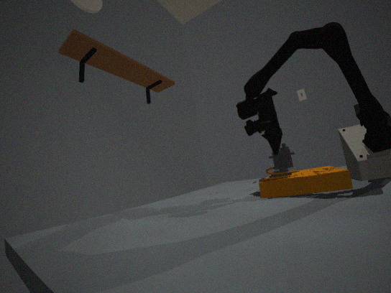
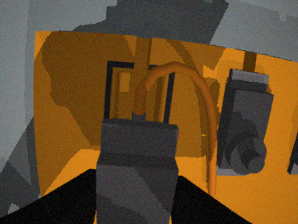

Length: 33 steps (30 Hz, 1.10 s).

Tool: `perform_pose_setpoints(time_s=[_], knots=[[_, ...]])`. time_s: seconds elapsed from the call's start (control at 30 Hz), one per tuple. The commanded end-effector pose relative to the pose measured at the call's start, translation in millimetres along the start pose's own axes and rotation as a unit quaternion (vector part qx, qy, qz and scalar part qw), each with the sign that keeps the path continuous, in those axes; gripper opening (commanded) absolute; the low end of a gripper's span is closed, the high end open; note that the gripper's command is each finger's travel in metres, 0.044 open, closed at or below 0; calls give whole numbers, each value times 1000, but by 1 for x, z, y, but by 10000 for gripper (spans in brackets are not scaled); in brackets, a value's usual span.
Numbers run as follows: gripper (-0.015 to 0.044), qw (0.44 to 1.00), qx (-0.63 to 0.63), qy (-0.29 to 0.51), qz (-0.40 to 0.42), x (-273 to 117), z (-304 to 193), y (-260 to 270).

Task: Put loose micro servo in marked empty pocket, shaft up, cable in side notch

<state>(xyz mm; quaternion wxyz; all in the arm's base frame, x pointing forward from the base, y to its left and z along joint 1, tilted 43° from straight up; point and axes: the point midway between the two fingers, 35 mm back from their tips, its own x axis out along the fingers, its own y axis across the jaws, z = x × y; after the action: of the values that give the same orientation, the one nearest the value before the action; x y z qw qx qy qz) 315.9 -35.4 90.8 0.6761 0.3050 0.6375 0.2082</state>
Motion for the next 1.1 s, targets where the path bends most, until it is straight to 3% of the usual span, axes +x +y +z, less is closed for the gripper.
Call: perform_pose_setpoints(time_s=[0.0,1.07], knots=[[0,1000,2,-4,1,-2,15,0],[0,1000,2,-4,1,18,23,0]])
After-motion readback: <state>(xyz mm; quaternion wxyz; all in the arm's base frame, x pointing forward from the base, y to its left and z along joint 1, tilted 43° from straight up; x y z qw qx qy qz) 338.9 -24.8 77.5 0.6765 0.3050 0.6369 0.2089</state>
